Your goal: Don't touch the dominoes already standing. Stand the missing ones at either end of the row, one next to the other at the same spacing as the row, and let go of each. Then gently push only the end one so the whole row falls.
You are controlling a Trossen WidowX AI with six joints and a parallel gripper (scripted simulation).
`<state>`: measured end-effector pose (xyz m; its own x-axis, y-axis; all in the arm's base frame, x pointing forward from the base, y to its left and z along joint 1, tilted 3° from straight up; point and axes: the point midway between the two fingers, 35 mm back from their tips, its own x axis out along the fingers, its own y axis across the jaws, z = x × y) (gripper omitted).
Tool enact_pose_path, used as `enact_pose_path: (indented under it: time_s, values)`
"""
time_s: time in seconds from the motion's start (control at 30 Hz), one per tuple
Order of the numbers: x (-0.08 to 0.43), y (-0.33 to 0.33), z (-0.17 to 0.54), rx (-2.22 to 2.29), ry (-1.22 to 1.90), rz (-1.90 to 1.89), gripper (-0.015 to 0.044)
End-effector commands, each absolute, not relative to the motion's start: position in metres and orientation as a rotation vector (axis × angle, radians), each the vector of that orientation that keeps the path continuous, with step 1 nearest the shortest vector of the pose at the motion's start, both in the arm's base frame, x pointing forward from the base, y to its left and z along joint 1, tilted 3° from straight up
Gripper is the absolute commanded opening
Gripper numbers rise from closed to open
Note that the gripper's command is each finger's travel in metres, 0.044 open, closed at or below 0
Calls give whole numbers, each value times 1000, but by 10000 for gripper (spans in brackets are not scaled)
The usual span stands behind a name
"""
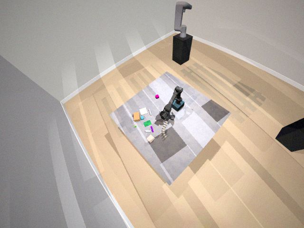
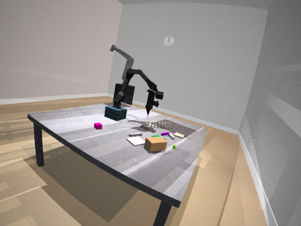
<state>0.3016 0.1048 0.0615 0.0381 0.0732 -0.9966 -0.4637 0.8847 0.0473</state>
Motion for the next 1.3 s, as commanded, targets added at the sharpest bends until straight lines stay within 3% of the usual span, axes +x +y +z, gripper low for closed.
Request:
enact_pose_path:
  time_s: [0.0,0.3,0.7,1.1,1.27]
  values:
    - [300,106,36,-325,1494,420,107]
    - [294,108,-17,-324,1495,420,107]
    - [294,108,-18,-324,1495,420,107]
    - [294,108,-18,-324,1495,420,422]
    - [296,108,-6,-324,1495,420,440]
